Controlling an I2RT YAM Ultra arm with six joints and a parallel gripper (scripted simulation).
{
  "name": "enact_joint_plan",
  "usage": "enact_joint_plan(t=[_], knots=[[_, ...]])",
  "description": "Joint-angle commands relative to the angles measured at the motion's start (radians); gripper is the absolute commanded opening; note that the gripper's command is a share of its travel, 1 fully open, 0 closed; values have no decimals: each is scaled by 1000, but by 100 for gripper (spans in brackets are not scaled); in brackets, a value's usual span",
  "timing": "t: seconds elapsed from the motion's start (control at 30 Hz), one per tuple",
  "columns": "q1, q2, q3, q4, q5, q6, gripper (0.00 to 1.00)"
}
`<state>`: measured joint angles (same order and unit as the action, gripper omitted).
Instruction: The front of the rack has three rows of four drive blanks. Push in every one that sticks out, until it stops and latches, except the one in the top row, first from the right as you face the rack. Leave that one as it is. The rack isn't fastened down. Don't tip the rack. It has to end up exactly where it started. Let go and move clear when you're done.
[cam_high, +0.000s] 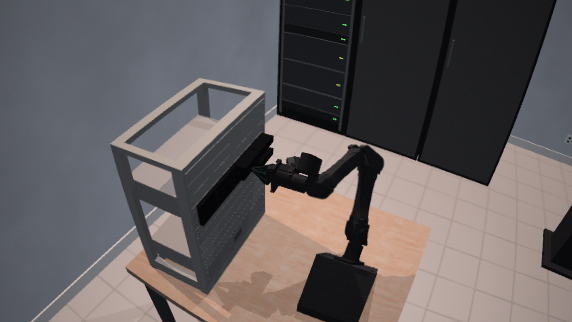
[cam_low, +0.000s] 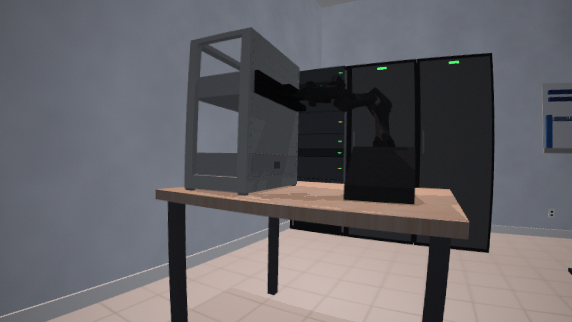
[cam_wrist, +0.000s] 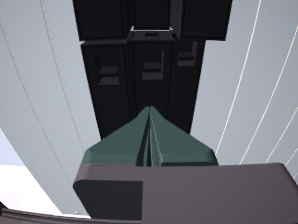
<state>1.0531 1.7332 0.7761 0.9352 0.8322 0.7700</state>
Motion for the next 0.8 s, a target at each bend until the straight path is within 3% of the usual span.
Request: enact_joint_plan(t=[0.0, 0.77], knots=[[-18, 21, 33, -18, -32, -13, 0], [-54, 54, 63, -15, -68, -14, 0]])
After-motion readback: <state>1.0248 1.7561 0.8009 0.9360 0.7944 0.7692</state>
